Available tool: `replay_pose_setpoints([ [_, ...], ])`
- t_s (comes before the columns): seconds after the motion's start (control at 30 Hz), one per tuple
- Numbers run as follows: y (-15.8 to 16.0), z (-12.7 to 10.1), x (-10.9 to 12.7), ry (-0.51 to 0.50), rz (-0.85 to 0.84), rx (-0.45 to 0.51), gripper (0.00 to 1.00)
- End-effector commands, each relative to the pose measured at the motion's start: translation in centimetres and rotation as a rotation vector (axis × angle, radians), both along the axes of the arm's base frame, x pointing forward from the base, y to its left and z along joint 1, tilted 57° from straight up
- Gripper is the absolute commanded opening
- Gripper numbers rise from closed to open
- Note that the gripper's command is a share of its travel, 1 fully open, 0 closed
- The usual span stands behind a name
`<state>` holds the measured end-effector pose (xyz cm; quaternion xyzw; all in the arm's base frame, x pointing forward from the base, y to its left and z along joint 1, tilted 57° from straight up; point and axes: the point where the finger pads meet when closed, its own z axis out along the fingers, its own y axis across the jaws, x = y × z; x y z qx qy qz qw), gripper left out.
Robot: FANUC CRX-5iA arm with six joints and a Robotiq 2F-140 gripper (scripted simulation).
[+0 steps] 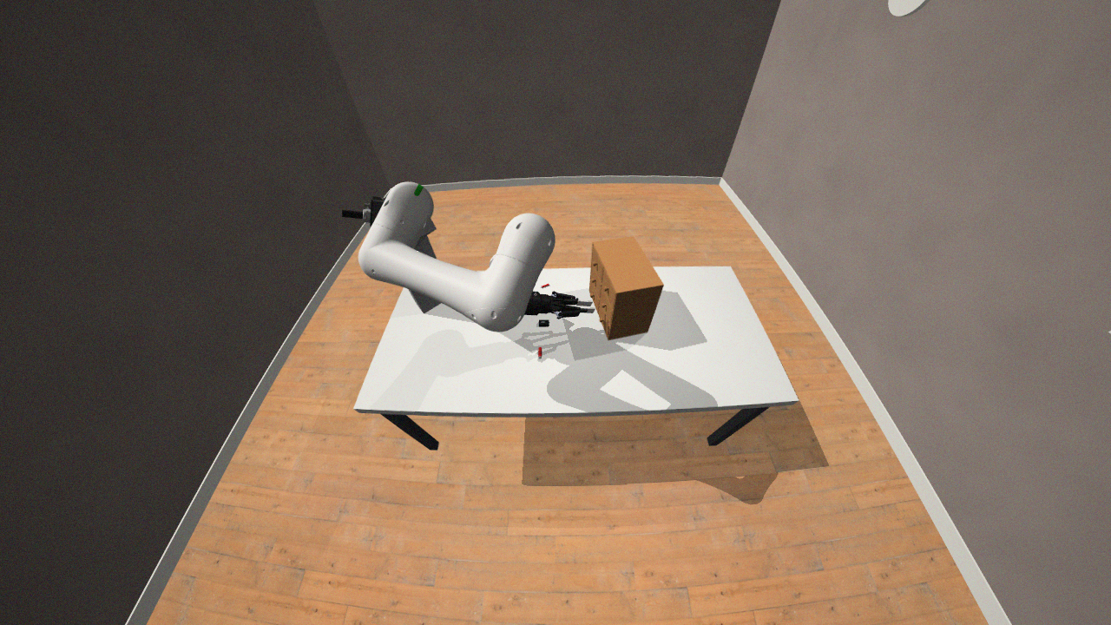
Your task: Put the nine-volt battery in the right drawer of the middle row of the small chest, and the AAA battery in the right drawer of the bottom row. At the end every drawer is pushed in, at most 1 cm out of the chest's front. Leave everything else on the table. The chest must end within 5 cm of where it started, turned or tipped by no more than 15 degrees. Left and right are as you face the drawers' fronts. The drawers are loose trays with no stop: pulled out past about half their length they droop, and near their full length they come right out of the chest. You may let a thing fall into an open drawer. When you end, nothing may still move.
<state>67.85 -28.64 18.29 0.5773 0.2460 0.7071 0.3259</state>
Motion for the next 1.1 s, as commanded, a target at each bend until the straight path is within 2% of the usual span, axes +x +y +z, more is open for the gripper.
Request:
replay_pose_setpoints([
  [0.0,0.00,0.17,0.78,0.000,0.000,0.000,0.20],
  [0.3,0.01,0.37,1.62,0.000,0.000,0.000,0.20],
  [1.07,0.01,0.38,1.65,0.000,0.000,0.000,0.20],
])
